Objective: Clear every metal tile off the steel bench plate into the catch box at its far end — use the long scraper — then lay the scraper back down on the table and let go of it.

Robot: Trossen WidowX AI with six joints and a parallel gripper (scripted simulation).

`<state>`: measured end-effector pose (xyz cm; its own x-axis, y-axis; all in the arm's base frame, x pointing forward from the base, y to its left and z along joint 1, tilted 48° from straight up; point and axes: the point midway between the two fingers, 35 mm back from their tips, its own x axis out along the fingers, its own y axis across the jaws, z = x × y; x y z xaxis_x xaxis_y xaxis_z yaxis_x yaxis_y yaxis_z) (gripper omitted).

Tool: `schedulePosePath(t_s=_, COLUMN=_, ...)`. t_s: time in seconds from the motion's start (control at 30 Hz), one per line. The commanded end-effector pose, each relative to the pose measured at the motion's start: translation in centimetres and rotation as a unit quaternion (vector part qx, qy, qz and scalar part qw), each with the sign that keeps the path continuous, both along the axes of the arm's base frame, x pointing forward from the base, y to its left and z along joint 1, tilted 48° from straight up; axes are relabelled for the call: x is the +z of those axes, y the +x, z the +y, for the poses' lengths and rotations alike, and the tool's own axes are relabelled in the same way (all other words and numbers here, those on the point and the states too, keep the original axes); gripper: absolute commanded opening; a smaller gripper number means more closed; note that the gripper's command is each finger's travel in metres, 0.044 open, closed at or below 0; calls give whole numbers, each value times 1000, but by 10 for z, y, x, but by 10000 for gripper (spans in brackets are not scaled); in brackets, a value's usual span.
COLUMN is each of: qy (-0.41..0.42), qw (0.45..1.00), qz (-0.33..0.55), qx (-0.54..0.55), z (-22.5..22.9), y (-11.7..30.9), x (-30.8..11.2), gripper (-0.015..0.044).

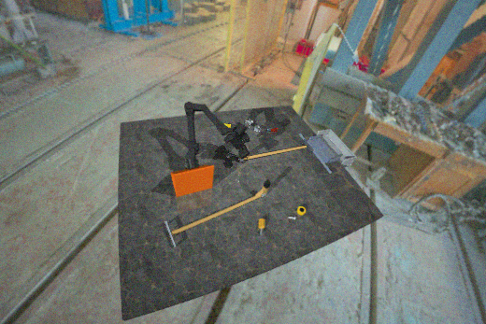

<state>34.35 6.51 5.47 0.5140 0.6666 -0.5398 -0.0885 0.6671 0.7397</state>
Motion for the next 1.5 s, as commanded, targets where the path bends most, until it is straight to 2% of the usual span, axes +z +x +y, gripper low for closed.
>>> schedulePosePath(t_s=0.0, qy=-2, qw=1000, qz=-4, qx=-3, z=-6, y=1, x=-3, gripper=0)
schedulePosePath(t_s=1.17, qy=-2, qw=1000, qz=2, qx=-4, z=-34, y=-4, x=-36, gripper=0)
schedulePosePath(t_s=1.47, qy=-2, qw=1000, qz=2, qx=-5, z=-34, y=7, x=-36, gripper=0)
